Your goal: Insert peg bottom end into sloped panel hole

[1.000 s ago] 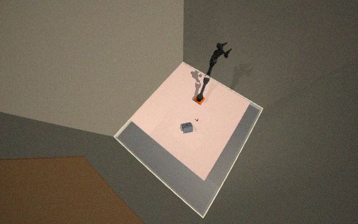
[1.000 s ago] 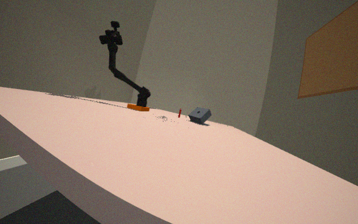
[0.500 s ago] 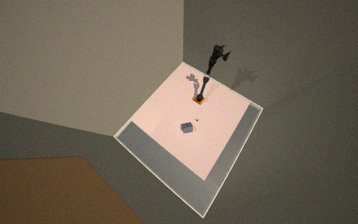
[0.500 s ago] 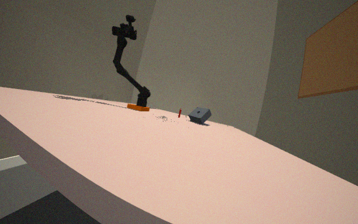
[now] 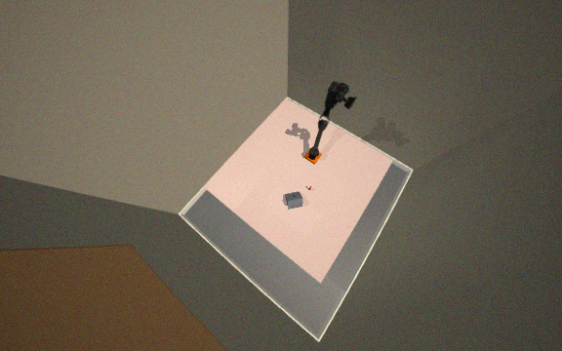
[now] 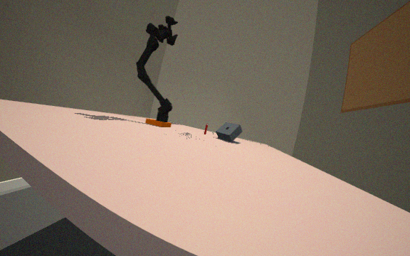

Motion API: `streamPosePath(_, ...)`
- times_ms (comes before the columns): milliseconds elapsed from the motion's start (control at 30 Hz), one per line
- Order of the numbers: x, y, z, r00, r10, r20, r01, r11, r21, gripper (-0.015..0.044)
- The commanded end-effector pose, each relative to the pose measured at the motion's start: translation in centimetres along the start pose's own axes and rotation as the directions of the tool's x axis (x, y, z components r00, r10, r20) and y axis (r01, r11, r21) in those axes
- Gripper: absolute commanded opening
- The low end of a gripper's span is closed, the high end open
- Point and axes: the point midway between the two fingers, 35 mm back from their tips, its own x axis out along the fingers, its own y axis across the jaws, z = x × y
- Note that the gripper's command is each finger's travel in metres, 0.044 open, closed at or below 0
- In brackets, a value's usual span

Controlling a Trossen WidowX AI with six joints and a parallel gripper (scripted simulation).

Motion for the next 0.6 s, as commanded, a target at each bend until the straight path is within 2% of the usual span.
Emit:
streamPosePath(0, 0.9, -0.2, -3.5, 0.996, -0.01, -0.085, 0.007, 1.0, -0.029, 0.044)
streamPosePath(200, 2.3, -0.1, -9.6, 0.973, -0.001, -0.23, -0.02, 0.996, -0.089, 0.044)
streamPosePath(400, 2.4, 0.3, -13.4, 0.945, -0.001, -0.326, 0.0, 1.0, -0.001, 0.044)
streamPosePath(567, 2.9, 1.0, -17.7, 0.907, 0.031, -0.42, -0.047, 0.999, -0.026, 0.044)
